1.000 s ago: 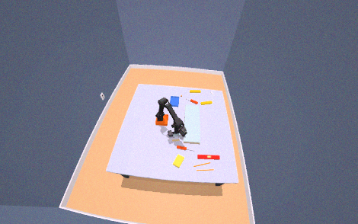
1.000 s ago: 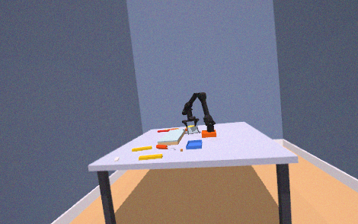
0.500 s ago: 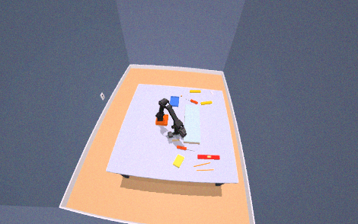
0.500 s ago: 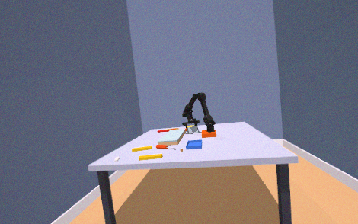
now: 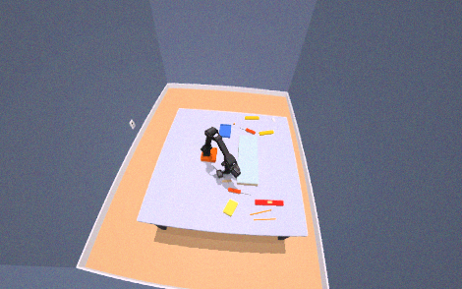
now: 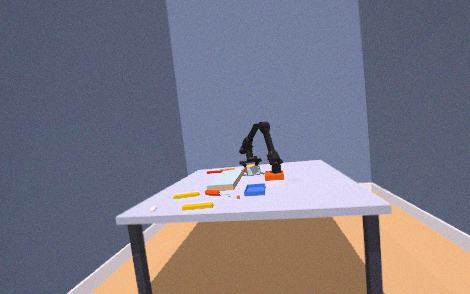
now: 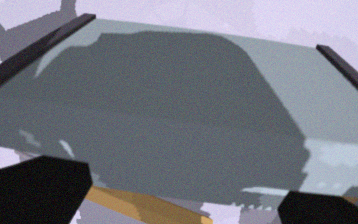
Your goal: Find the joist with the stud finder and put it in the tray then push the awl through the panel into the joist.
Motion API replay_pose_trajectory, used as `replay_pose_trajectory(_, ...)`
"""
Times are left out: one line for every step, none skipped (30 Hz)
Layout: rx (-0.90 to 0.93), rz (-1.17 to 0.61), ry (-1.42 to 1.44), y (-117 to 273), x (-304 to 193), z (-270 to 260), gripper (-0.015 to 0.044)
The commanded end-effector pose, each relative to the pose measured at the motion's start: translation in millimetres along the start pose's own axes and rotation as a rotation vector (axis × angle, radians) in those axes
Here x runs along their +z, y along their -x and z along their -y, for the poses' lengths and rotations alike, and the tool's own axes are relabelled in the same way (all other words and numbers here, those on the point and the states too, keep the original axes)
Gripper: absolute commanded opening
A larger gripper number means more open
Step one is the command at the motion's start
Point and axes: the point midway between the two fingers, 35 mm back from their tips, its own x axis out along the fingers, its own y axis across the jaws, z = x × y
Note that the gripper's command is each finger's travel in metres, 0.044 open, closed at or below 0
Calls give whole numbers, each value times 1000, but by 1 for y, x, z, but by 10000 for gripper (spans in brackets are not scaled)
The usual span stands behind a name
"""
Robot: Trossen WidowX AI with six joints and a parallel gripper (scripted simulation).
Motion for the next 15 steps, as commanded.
replay_pose_trajectory(-2,2,2,0,0,0,314)
replay_pose_trajectory(-2,2,2,1,0,0,287)
replay_pose_trajectory(-2,2,2,2,0,0,261)
replay_pose_trajectory(-2,2,2,3,0,0,235)
replay_pose_trajectory(-2,2,2,4,0,0,209)
replay_pose_trajectory(-2,2,2,6,0,1,182)
replay_pose_trajectory(-2,1,2,8,0,1,156)
replay_pose_trajectory(-2,1,2,10,0,1,130)
replay_pose_trajectory(-2,1,2,12,0,1,104)
replay_pose_trajectory(-2,1,2,14,1,1,78)
replay_pose_trajectory(-2,1,2,16,1,1,51)
replay_pose_trajectory(-2,1,2,18,1,1,25)
replay_pose_trajectory(-2,1,2,20,1,1,0)
replay_pose_trajectory(-2,1,2,22,1,1,0)
replay_pose_trajectory(-2,1,2,24,1,1,0)
